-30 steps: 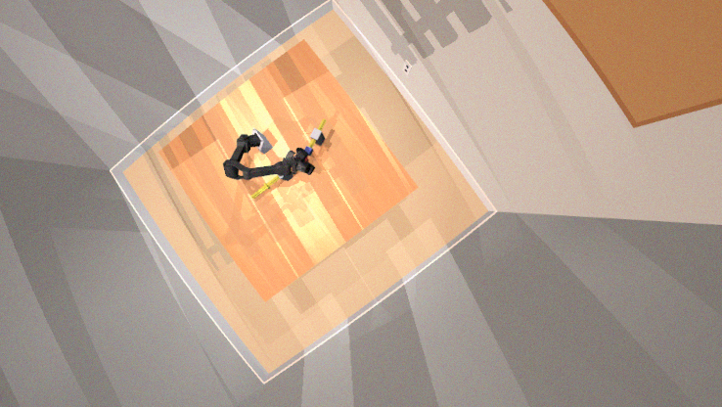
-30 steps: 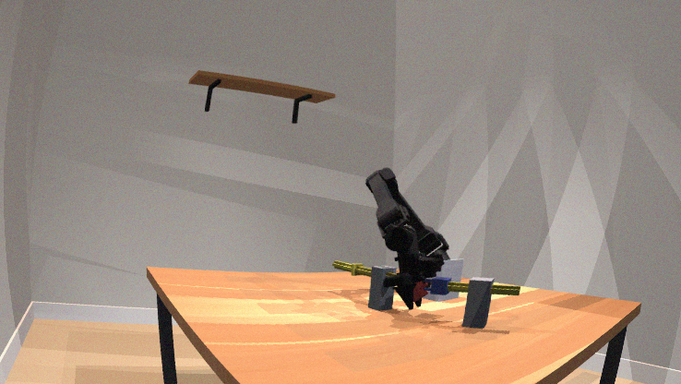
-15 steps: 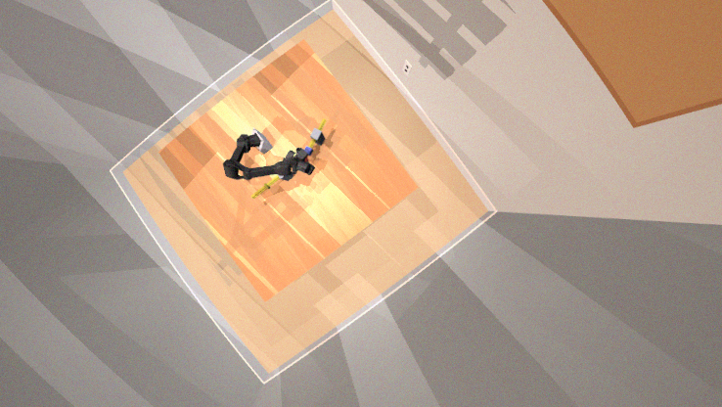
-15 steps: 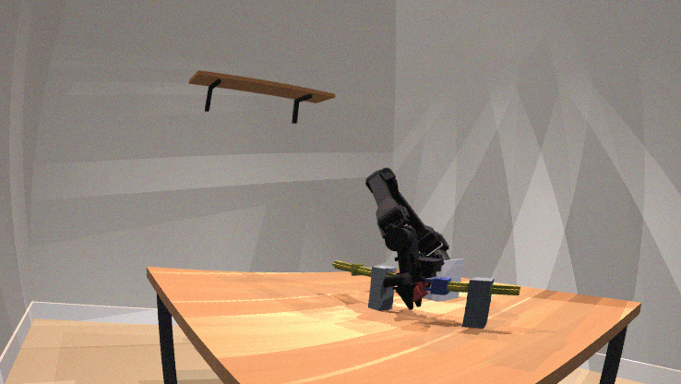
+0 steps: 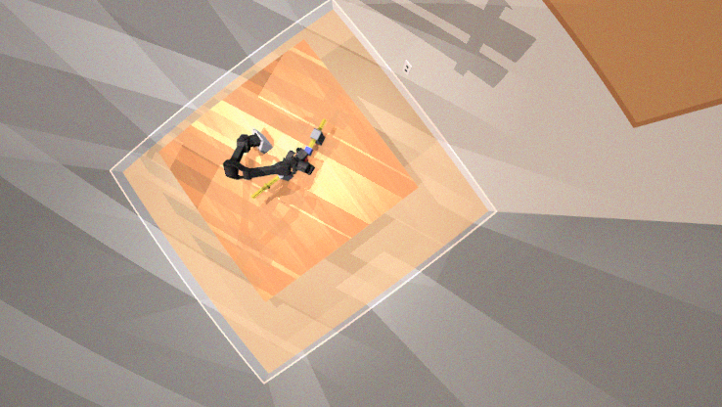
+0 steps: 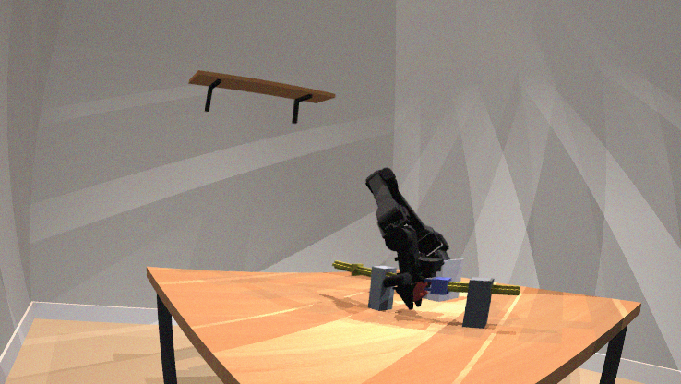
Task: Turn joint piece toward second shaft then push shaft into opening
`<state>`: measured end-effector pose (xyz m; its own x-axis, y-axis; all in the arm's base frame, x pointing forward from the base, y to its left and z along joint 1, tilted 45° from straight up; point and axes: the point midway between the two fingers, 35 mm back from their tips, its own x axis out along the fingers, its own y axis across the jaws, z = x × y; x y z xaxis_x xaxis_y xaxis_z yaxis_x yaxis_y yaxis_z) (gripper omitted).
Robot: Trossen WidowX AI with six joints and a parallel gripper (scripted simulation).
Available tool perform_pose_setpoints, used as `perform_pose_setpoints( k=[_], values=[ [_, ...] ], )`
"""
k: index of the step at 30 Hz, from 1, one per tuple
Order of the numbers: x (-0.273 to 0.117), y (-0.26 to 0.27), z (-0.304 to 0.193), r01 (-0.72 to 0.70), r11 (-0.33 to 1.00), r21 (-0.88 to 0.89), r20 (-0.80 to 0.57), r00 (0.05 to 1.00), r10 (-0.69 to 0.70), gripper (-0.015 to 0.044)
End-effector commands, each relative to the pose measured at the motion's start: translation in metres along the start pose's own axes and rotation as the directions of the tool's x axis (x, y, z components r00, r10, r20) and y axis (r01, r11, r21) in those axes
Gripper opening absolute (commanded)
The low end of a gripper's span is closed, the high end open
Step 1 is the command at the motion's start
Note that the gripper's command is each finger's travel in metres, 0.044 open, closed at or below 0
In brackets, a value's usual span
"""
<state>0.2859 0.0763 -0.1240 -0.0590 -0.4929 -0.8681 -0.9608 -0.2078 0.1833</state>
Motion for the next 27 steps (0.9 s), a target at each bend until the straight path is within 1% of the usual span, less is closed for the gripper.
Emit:
perform_pose_setpoints(
  k=[1,11,12,13,18,23,24,27],
  values=[
    [0.0002,0.0000,-0.0008,0.001,1.000,-0.003,-0.005,1.000,-0.001,0.0182],
    [0.0002,0.0000,-0.0008,0.001,1.000,-0.003,-0.005,1.000,-0.001,0.0182],
    [0.0000,0.0000,0.0000,0.000,1.000,0.000,0.000,1.000,0.000,0.0156],
    [0.0000,0.0000,0.0000,0.000,1.000,0.000,0.000,1.000,0.000,0.0147],
    [0.0000,0.0000,0.0000,0.000,1.000,0.000,0.000,1.000,0.000,0.0147],
    [0.0000,0.0000,0.0000,0.000,1.000,0.000,0.000,1.000,0.000,0.0016],
    [0.0000,0.0000,0.0000,0.000,1.000,0.000,0.000,1.000,0.000,0.0000],
    [0.0000,0.0000,0.0000,0.000,1.000,0.000,0.000,1.000,0.000,0.0000]
  ],
)
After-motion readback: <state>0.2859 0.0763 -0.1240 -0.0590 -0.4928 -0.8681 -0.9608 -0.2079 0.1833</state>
